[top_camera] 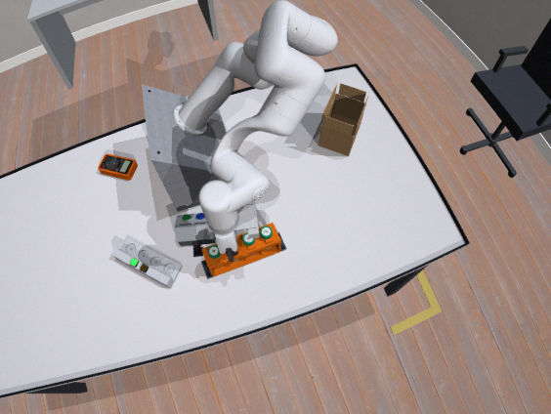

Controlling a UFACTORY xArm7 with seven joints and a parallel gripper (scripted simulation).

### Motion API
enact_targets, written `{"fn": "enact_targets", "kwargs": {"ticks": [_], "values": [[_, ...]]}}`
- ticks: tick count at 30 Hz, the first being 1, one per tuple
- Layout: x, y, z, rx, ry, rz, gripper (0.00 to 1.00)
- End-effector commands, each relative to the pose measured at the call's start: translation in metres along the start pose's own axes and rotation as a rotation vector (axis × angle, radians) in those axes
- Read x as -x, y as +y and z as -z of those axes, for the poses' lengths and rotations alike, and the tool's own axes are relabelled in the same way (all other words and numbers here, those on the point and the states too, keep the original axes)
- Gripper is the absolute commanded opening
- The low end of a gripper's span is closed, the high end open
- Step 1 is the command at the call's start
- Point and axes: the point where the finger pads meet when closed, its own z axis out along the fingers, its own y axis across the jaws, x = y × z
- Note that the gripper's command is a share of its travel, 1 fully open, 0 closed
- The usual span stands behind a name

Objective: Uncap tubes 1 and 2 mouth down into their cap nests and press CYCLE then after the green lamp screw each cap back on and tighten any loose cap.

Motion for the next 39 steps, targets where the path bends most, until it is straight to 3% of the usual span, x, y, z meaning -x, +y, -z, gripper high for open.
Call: {"fn": "enact_targets", "kwargs": {"ticks": [1,7,16,26,33,39], "values": [[0.001,0.002,0.002,0.005,-0.002,0.0,0.46],[0.001,0.002,0.002,0.005,-0.002,0.0,0.46],[0.001,0.002,0.029,0.005,-0.002,0.0,0.46],[0.001,0.002,0.048,0.005,-0.002,0.0,0.46],[0.046,0.013,0.048,0.004,-0.004,0.442,0.46],[0.051,0.014,0.048,0.004,-0.003,0.489,0.46]]}}
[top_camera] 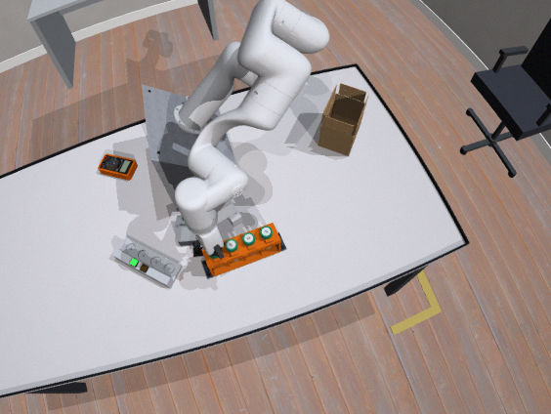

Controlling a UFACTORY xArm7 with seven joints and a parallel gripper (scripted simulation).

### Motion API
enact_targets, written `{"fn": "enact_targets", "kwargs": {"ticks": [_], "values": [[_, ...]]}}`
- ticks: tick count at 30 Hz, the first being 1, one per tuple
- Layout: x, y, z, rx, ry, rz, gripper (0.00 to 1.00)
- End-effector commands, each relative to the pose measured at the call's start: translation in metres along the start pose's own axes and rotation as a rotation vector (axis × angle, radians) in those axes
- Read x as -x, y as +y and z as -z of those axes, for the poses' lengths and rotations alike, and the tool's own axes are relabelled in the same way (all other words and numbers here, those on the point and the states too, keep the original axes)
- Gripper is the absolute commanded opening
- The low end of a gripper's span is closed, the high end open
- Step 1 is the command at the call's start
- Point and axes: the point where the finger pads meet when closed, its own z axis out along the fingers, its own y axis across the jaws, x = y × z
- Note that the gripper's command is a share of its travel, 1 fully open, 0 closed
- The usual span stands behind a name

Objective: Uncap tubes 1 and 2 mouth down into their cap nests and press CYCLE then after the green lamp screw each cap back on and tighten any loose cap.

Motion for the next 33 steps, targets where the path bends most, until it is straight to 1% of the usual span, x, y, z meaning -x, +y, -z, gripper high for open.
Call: {"fn": "enact_targets", "kwargs": {"ticks": [1,3,11,13,17,33], "values": [[0.005,0.001,0.002,0.018,0.008,0.037,0.46],[0.005,0.001,0.002,0.018,0.008,0.037,0.46],[0.004,0.001,-0.022,0.018,0.008,0.037,0.46],[0.004,0.001,-0.022,0.018,0.008,0.037,0.46],[0.004,0.002,-0.034,0.018,0.008,0.037,0.46],[0.004,0.002,-0.038,0.018,0.008,0.037,0.46]]}}
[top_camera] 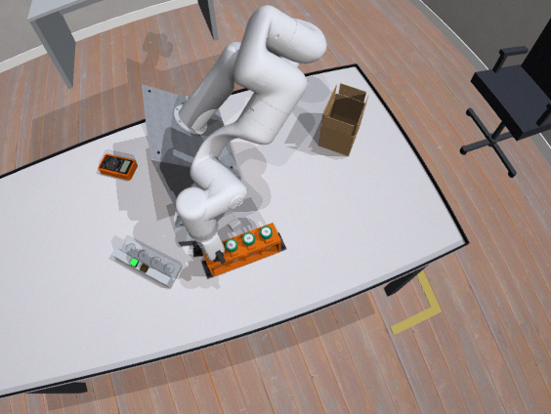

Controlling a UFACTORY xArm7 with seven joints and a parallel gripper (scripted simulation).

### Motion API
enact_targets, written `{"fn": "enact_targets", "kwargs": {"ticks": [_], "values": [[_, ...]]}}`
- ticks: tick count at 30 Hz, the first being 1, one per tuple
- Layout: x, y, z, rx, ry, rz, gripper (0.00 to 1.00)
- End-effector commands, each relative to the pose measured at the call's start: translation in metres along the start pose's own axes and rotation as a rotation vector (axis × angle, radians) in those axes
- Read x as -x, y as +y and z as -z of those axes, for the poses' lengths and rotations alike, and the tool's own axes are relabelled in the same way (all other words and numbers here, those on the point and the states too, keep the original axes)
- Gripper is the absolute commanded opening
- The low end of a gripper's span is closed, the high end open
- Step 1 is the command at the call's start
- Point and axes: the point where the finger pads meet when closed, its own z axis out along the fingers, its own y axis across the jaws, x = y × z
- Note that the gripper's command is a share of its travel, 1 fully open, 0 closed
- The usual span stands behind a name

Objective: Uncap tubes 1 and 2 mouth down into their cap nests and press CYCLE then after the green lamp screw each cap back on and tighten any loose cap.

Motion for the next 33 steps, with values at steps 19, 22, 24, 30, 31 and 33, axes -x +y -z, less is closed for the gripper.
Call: {"fn": "enact_targets", "kwargs": {"ticks": [19,22,24,30,31,33], "values": [[0.0015,0.0008,-0.0048,0.003,-0.004,-0.001,0.0],[0.0015,0.0008,-0.0048,0.003,-0.004,-0.001,0.0],[0.0015,0.0008,-0.0048,0.003,-0.004,-0.001,0.0],[0.0015,0.0008,-0.0048,0.003,-0.004,-0.001,0.0],[0.0015,0.0008,-0.0048,0.003,-0.004,-0.001,0.0],[0.0015,0.0008,-0.0048,0.003,-0.004,-0.041,0.0]]}}
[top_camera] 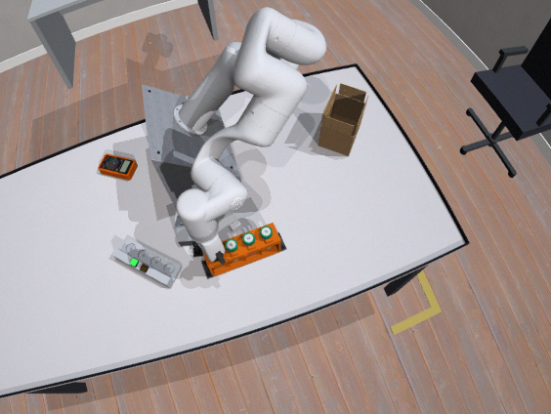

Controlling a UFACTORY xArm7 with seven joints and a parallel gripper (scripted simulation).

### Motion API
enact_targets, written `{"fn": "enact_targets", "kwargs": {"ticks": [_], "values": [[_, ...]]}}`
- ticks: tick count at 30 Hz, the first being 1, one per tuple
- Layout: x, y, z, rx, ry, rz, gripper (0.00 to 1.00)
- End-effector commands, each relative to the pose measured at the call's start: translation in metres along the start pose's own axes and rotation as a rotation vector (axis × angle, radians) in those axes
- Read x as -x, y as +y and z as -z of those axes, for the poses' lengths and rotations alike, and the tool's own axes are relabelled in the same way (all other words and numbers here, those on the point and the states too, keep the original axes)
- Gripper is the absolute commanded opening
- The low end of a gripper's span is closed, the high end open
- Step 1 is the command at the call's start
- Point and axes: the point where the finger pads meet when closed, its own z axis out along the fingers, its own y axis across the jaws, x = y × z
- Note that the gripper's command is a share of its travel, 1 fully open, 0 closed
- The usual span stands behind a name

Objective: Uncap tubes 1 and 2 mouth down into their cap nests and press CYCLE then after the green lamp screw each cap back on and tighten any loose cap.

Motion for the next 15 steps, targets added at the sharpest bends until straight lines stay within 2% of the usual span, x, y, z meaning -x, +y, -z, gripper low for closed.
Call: {"fn": "enact_targets", "kwargs": {"ticks": [1,15], "values": [[0.0015,0.0008,0.0018,0.003,-0.004,-0.056,0.0],[0.0015,0.0008,0.0018,0.003,-0.003,-0.296,0.0]]}}
